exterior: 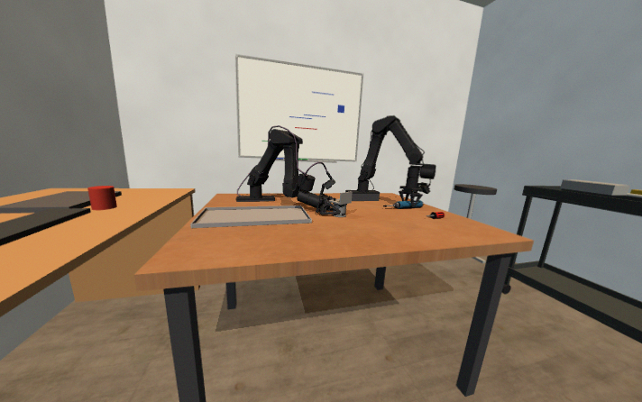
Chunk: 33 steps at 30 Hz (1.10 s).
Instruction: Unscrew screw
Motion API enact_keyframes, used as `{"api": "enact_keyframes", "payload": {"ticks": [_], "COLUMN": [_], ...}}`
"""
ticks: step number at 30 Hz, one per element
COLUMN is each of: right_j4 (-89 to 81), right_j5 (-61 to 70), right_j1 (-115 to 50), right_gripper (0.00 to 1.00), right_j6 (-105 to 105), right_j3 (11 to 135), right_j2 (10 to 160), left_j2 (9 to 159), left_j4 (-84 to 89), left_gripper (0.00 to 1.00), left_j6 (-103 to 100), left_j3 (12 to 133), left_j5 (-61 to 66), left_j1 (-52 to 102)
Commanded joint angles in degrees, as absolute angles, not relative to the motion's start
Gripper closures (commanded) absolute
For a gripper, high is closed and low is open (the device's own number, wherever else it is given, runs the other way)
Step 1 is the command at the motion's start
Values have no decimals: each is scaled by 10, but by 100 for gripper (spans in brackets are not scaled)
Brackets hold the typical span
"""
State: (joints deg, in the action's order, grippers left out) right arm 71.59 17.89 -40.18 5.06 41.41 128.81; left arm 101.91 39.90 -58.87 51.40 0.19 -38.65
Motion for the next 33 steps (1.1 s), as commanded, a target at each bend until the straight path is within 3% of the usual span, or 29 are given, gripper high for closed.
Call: {"api": "enact_keyframes", "payload": {"ticks": [1,33], "right_j4": [705,705], "right_j5": [183,183], "right_j1": [-405,-405], "right_gripper": [41,41], "right_j6": [46,46], "right_j3": [405,405], "right_j2": [1294,1294], "left_j2": [1015,955], "left_j4": [399,494], "left_gripper": [35,35], "left_j6": [-589,-590], "left_j3": [516,572], "left_j5": [1,-5], "left_j1": [-387,-389]}}
